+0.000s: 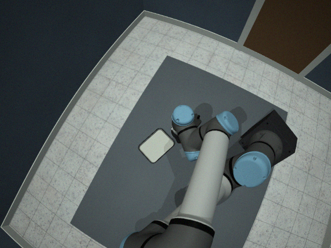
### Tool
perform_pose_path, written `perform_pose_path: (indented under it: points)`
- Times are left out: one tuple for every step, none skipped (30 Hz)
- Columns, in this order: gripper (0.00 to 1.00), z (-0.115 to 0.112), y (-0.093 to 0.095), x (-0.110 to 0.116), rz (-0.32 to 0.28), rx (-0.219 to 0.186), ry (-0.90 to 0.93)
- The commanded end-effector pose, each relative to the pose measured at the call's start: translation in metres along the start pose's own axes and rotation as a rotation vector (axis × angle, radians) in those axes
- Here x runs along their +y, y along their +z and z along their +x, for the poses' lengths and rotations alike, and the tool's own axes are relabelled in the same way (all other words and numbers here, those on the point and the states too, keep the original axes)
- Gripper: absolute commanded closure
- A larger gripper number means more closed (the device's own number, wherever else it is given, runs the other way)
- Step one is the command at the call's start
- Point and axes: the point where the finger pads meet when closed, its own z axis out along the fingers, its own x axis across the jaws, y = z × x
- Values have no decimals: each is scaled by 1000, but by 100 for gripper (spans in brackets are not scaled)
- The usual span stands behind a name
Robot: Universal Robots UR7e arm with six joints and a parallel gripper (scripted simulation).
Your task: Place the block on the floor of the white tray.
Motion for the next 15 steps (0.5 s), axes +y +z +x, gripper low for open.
perform_pose_path:
  points:
    - [0, 0, 0, 0, -1, 0, -4]
    - [0, 0, 0, 0, -1, 0, -4]
    - [0, 0, 0, 0, -1, 0, -4]
    - [0, 0, 0, 0, -1, 0, -4]
    - [0, 0, 1, 0, -1, 0, -4]
    - [0, 0, 1, 0, -1, 0, -4]
    - [0, 0, 2, 0, -1, 0, -4]
    - [0, 0, 2, 0, -1, 0, -4]
    - [0, 0, 2, 0, -1, 0, -4]
    - [0, 0, 2, 0, -1, 0, -4]
    - [0, 0, 3, 0, -1, 0, -4]
    - [0, 0, 4, 0, -1, 0, -4]
    - [0, 0, 5, 0, -1, 0, -4]
    - [0, 0, 6, 0, -1, 0, -4]
    - [0, 0, 7, 0, -1, 0, -4]
